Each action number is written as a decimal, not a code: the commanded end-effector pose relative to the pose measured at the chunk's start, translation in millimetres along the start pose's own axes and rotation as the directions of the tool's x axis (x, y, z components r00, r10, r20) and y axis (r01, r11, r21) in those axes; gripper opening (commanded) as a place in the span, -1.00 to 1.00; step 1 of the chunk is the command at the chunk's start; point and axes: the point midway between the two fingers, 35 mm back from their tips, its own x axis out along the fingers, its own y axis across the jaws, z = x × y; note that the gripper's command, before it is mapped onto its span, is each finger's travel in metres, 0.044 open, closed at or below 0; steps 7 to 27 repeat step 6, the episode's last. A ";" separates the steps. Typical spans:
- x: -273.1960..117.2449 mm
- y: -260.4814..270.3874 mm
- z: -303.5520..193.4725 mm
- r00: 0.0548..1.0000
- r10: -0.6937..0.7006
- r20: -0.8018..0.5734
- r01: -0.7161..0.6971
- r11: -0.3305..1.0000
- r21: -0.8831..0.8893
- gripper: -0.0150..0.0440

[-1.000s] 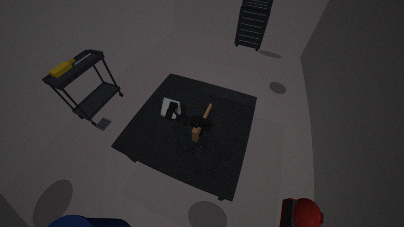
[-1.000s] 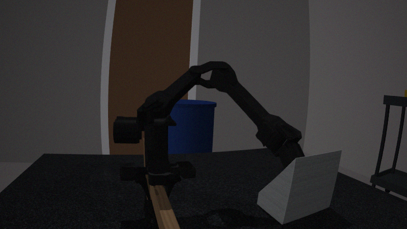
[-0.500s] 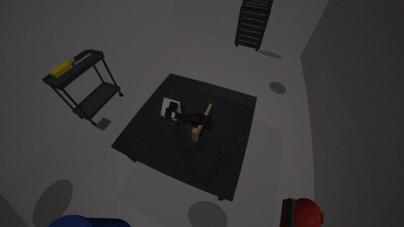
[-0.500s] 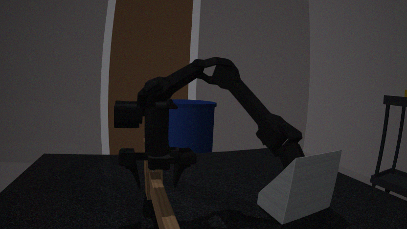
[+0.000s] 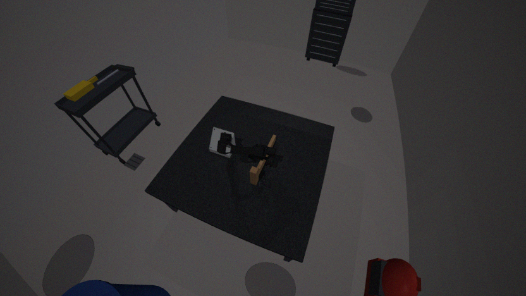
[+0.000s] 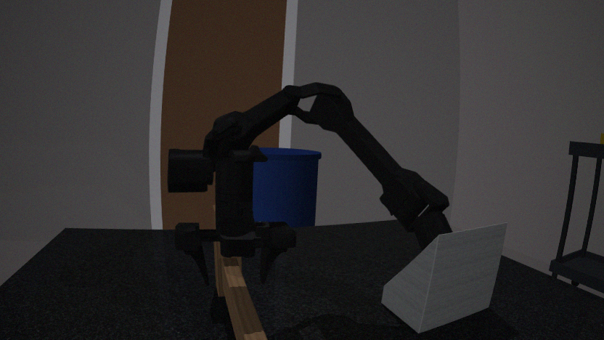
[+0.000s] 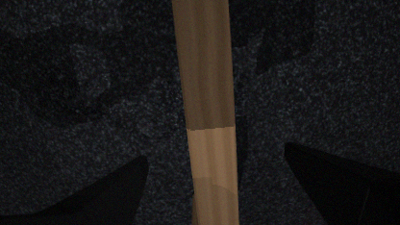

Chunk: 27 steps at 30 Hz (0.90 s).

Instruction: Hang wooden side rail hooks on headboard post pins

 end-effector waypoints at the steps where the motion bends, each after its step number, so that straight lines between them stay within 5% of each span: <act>1: -0.1 -0.1 -0.2 1.000 0.000 0.000 0.000 1.000 0.000 1.00; 27: -0.1 -0.1 -0.2 1.000 0.000 0.000 0.000 1.000 0.000 1.00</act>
